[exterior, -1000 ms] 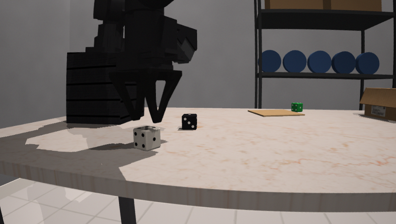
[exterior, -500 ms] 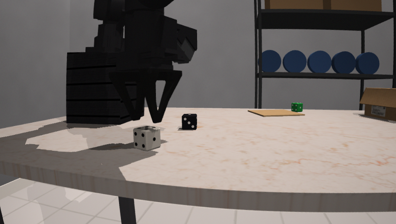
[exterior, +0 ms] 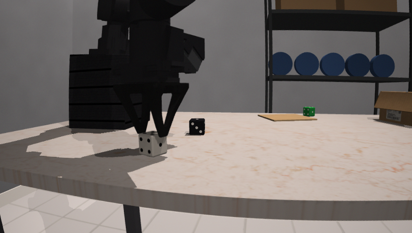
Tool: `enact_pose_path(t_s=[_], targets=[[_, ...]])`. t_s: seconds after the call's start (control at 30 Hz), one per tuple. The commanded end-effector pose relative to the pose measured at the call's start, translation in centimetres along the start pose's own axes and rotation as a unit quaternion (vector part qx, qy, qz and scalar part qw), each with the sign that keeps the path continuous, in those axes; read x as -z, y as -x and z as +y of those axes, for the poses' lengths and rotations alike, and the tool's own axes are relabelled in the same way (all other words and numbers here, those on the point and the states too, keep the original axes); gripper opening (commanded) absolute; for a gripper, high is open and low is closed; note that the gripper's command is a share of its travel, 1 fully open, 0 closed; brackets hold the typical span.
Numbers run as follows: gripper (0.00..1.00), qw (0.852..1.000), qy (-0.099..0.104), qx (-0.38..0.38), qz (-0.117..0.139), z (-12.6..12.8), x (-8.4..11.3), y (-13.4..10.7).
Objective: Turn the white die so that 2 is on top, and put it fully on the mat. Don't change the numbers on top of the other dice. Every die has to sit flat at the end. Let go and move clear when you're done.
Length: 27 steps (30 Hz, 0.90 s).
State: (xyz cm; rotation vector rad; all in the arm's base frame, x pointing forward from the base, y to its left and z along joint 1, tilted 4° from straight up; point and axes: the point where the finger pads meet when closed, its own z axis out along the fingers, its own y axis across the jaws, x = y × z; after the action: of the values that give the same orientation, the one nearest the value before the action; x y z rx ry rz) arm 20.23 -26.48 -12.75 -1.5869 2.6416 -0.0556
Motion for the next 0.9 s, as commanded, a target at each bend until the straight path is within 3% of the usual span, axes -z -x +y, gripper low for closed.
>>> enact_pose_path(t_s=[0.0, 0.33, 0.87], targets=[[0.45, 1.0, -0.01, 0.003, 0.006, -1.6, -0.8, -0.3], [0.45, 1.0, -0.009, 0.004, 0.006, -1.5, -2.6, -0.2], [0.45, 1.0, -0.007, 0.004, 0.005, -1.4, -2.7, -0.2]])
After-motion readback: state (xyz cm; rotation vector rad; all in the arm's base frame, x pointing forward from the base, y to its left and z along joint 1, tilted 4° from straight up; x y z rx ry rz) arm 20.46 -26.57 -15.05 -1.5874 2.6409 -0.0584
